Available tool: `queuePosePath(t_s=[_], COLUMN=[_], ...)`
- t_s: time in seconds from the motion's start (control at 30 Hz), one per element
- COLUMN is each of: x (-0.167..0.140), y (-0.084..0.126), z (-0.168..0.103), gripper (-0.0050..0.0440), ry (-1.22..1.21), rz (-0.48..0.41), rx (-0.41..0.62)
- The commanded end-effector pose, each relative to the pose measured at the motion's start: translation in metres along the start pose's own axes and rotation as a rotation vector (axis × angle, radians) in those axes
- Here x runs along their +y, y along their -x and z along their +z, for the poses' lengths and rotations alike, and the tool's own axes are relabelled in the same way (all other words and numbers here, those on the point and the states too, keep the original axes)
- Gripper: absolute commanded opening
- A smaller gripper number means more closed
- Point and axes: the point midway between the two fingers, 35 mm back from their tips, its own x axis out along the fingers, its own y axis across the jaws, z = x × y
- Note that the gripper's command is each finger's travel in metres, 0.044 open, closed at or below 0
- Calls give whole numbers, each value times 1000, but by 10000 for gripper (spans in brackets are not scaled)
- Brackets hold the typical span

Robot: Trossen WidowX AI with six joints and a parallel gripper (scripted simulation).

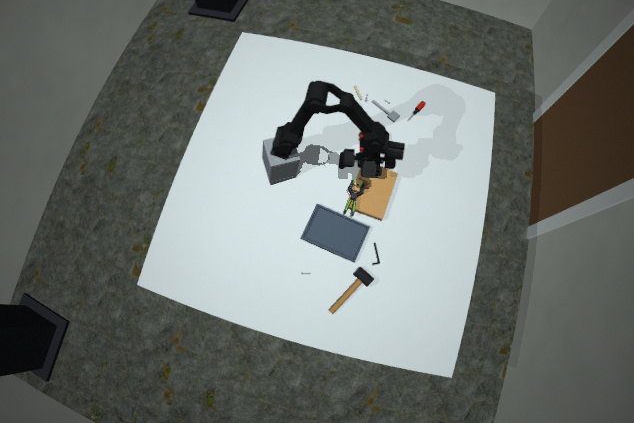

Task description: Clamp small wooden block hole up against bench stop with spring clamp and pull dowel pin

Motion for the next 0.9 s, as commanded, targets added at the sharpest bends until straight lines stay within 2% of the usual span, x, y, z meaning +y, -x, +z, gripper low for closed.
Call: queuePosePath(t_s=[0.0, 0.87], x=[3, 11], y=[1, 6], z=[-2, -27], gripper=[0, 0], ry=[-6, -69], rz=[1, 1], rx=[-2, -3])
